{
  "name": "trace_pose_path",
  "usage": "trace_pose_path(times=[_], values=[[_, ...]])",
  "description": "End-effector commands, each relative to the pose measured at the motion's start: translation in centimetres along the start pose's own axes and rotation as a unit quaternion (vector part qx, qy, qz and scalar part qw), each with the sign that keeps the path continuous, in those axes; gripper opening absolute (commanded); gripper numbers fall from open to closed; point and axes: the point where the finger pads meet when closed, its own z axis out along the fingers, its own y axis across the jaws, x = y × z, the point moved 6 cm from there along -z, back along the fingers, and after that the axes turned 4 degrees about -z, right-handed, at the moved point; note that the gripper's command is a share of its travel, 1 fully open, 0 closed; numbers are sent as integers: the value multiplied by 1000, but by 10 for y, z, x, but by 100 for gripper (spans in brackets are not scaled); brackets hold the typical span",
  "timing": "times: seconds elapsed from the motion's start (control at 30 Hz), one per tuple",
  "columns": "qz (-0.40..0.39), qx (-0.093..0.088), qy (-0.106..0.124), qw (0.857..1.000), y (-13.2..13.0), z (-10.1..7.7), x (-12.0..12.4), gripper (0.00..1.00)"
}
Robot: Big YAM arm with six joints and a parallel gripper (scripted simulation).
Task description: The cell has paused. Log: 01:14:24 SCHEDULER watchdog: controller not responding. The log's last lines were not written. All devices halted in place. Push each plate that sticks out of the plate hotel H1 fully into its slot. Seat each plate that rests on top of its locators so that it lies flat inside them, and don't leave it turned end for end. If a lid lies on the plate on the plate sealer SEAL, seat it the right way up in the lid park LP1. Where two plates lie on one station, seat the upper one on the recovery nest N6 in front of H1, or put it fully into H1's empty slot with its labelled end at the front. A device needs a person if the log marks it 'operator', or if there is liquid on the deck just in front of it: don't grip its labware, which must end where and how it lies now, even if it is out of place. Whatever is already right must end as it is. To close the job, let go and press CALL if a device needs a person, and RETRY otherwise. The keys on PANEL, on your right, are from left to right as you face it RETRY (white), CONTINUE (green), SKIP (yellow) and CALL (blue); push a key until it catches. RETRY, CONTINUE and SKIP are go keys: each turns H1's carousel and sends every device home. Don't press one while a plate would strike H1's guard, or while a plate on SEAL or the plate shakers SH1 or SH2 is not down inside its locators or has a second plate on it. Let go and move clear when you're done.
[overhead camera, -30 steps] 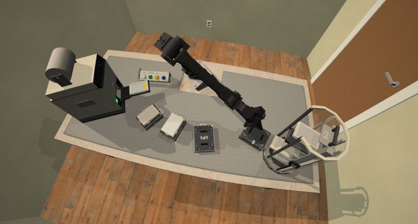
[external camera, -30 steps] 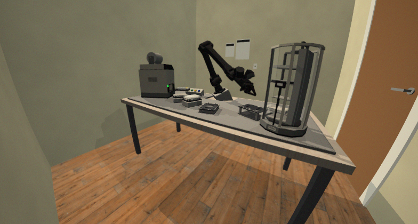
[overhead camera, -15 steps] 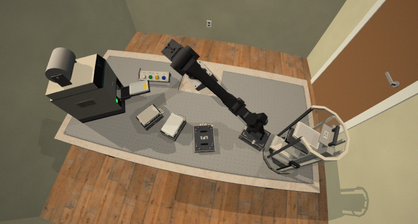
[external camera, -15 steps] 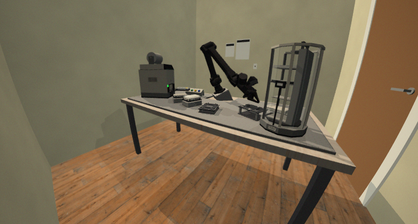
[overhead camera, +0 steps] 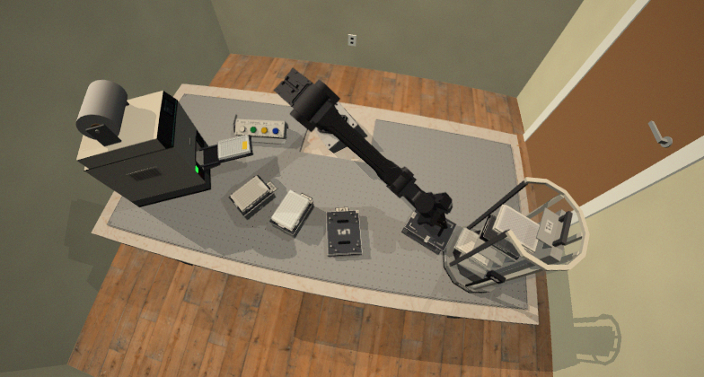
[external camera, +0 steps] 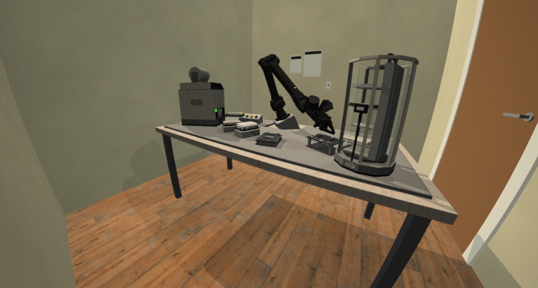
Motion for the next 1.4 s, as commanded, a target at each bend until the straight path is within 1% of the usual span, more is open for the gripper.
trace_pose_path(times=[0.0,1.0,1.03,1.17,1.37], values=[[6,25,-26,999,-26,7,-19,0],[6,25,-26,999,-26,7,-19,0],[6,21,-19,1000,-22,12,-14,0],[7,14,-7,1000,-19,16,-12,0],[6,10,-10,1000,-13,23,-21,0]])
